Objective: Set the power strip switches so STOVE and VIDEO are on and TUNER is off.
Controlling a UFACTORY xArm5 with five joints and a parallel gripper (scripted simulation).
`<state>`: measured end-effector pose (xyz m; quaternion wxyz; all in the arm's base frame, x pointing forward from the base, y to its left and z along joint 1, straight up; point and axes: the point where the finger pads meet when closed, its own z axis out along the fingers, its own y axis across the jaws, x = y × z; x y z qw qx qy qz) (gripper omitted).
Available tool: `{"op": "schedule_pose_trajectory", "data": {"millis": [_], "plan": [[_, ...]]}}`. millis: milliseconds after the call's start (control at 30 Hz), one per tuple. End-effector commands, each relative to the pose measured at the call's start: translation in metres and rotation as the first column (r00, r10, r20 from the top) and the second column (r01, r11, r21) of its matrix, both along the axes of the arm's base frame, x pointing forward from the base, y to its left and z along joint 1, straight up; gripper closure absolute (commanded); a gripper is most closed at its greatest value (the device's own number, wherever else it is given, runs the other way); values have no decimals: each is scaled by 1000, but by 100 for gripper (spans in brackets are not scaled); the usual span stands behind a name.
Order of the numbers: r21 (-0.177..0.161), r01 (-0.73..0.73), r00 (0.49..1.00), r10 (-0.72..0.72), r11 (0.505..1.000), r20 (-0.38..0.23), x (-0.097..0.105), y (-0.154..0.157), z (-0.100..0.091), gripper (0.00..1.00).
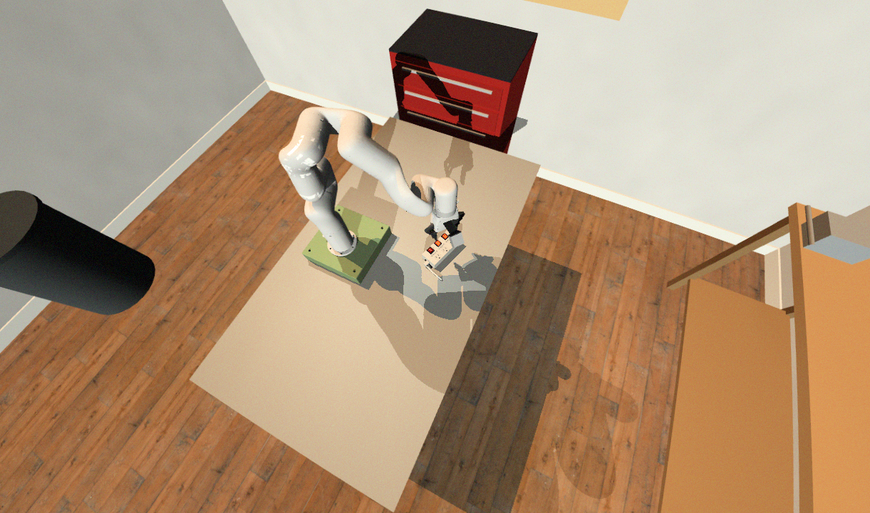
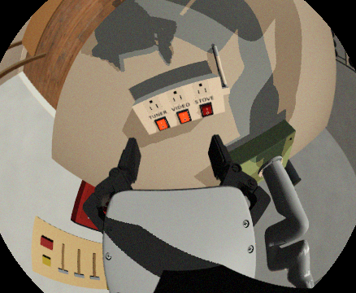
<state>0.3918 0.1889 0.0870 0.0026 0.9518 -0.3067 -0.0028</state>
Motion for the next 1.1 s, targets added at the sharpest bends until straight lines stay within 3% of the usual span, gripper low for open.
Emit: {"op": "schedule_pose_trajectory", "data": {"millis": [0, 100, 200, 433, 500, 533, 667, 1000, 1067], "plan": [[3, -275, 961, 275, 961, 6, -2, 9, -6, 0], [3, -381, 924, 381, 924, 5, -6, 15, -12, 0], [3, -515, 857, 515, 857, 6, -10, 22, -17, 0], [4, -776, 631, 776, 631, 3, -18, 33, -28, 0], [4, -776, 631, 776, 631, 3, -18, 33, -28, 0], [5, -859, 512, 859, 512, 3, -19, 34, -29, 0], [5, -926, 377, 926, 377, 3, -22, 37, -32, 0], [4, -995, -98, 995, -98, 6, -24, 40, -35, 0], [4, -995, -98, 995, -98, 6, -24, 40, -35, 0]]}}
